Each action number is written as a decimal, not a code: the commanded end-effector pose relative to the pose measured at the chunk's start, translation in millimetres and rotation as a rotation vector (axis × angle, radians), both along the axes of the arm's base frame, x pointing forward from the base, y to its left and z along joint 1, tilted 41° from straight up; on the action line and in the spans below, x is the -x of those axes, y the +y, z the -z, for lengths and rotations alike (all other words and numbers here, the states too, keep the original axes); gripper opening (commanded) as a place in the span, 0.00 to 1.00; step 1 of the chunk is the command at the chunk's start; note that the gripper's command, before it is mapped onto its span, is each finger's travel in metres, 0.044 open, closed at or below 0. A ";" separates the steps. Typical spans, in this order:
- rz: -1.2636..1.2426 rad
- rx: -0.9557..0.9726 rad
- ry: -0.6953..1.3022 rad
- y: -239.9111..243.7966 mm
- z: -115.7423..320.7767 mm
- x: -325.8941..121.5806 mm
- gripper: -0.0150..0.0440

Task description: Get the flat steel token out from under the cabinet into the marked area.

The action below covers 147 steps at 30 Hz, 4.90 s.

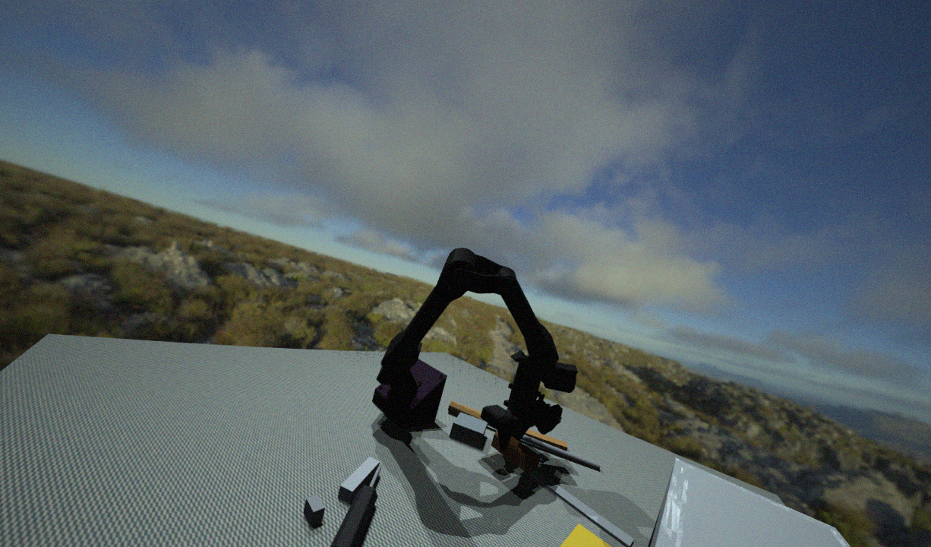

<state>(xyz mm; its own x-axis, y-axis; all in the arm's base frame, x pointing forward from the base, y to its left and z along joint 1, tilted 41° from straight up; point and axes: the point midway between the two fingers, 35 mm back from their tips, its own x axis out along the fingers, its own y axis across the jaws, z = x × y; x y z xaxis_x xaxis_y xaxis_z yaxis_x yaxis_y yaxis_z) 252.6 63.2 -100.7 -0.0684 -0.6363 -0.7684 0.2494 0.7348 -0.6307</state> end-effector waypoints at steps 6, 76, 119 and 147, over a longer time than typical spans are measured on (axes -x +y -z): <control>-0.002 0.000 -0.001 -0.1 0.1 0.2 0.71; 0.035 0.005 -0.035 -13.5 -4.7 -43.5 0.25; 0.037 0.007 -0.040 -29.0 -14.2 -96.1 0.25; 0.037 0.008 -0.042 -37.3 -19.6 -125.1 0.25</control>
